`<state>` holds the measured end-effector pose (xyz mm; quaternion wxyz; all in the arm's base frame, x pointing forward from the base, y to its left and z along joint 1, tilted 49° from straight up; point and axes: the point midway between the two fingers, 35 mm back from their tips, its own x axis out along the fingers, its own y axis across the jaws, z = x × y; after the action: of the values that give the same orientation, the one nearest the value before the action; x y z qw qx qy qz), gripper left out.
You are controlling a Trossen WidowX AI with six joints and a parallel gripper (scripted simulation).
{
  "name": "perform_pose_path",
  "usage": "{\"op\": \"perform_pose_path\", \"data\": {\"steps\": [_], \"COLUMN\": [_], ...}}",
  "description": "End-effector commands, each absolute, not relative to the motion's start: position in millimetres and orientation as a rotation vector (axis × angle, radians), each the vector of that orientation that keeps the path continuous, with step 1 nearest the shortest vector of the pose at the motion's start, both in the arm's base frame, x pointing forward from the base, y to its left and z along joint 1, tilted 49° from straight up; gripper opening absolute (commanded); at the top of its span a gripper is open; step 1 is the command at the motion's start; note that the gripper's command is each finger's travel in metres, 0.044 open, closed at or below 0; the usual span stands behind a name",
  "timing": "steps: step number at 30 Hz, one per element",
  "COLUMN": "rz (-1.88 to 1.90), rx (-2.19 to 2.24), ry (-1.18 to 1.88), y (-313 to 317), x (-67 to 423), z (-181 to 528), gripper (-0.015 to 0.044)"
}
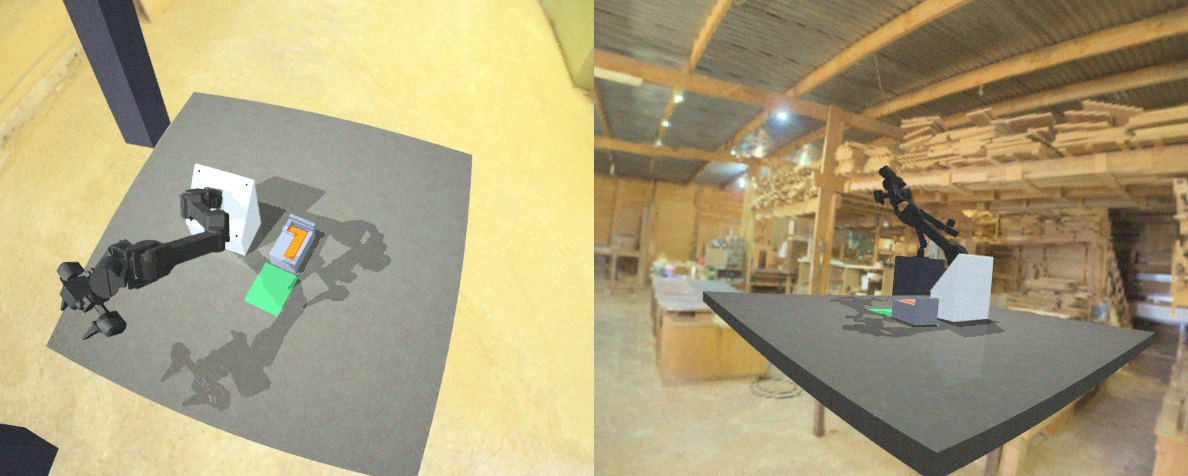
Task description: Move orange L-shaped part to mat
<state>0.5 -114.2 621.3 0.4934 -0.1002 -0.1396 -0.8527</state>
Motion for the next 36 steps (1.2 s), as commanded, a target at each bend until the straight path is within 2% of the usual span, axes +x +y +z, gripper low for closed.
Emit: {"op": "perform_pose_path", "data": {"steps": [1,8,9,13,21,27,36], "rz": [-2.064,-1.958,-1.935,-1.833,-1.593,-1.468,-1.279], "rx": [-0.236,-0.080,-0.038,0.114,0.442,0.534,0.770], "ry": [-0.344,-0.431,-0.449,-0.473,-0.454,-0.342,-0.095], "y": [-114,-123,-127,-154,-230,-276,-337], "x": [-1,-37,-46,-69,-69,-38,48], "z": [621,611,607,590,538,506,423], "gripper": [0.0374,0.0190,0.0180,0.0180,0.0180,0.0180,0.0180]}}
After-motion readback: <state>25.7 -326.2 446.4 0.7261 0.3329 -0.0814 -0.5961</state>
